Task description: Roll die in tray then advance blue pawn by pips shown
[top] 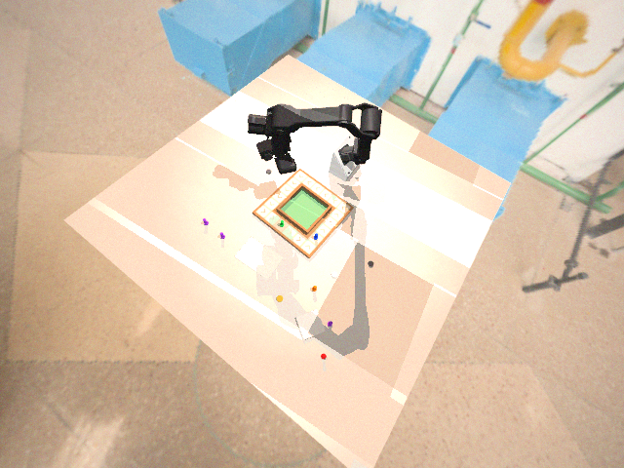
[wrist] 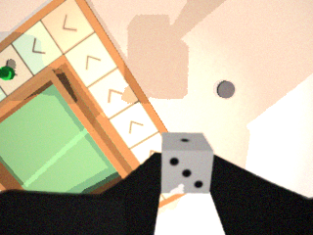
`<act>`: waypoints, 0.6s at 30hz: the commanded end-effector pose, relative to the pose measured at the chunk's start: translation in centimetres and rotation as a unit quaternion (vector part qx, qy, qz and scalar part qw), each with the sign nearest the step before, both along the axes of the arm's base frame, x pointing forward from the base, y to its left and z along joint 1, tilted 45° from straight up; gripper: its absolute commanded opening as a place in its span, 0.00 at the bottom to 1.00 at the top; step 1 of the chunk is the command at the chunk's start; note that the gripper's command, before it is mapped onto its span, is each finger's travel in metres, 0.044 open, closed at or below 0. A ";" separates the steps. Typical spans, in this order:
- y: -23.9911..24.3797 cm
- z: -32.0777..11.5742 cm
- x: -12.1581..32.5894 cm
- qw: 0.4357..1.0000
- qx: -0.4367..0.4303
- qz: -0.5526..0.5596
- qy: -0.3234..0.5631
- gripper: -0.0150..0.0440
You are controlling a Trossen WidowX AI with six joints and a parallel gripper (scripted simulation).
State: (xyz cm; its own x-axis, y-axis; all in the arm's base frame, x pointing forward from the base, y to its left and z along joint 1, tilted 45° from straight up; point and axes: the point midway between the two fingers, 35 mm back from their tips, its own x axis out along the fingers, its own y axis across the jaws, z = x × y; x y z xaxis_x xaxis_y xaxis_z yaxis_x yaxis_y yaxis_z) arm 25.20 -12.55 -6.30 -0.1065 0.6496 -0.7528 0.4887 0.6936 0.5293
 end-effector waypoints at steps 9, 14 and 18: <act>4.2 2.4 1.6 0.989 -0.011 -0.113 0.093 0.25; 5.9 3.4 2.0 0.978 -0.015 -0.158 0.133 0.25; 7.4 4.2 2.3 0.967 -0.017 -0.193 0.166 0.25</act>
